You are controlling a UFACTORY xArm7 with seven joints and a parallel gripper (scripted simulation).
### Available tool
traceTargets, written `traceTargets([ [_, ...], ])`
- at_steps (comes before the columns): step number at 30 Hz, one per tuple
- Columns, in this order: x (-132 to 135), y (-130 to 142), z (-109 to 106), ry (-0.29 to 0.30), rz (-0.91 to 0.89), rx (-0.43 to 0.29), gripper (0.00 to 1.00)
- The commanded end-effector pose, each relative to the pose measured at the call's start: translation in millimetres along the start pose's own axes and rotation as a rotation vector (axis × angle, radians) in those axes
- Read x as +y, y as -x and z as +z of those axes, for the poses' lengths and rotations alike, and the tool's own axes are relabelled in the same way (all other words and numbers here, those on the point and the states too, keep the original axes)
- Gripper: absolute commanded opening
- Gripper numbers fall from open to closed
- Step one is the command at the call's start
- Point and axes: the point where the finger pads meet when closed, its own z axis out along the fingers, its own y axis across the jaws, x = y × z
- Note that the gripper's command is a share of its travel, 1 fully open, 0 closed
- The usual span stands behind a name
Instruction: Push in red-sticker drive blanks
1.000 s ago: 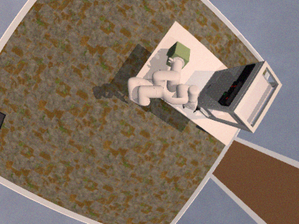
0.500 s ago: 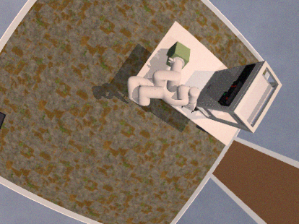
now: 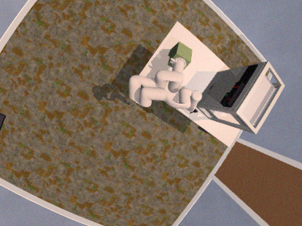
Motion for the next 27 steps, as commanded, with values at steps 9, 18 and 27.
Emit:
traceTargets([
  [9, -24.3, -0.2, 21.1, -0.132, 0.061, 0.024, 1.00],
  [18, -52.1, -1.1, 39.1, -0.266, 0.125, 0.040, 1.00],
  [27, -87.2, -2.3, 55.5, -0.423, 0.202, 0.051, 1.00],
])
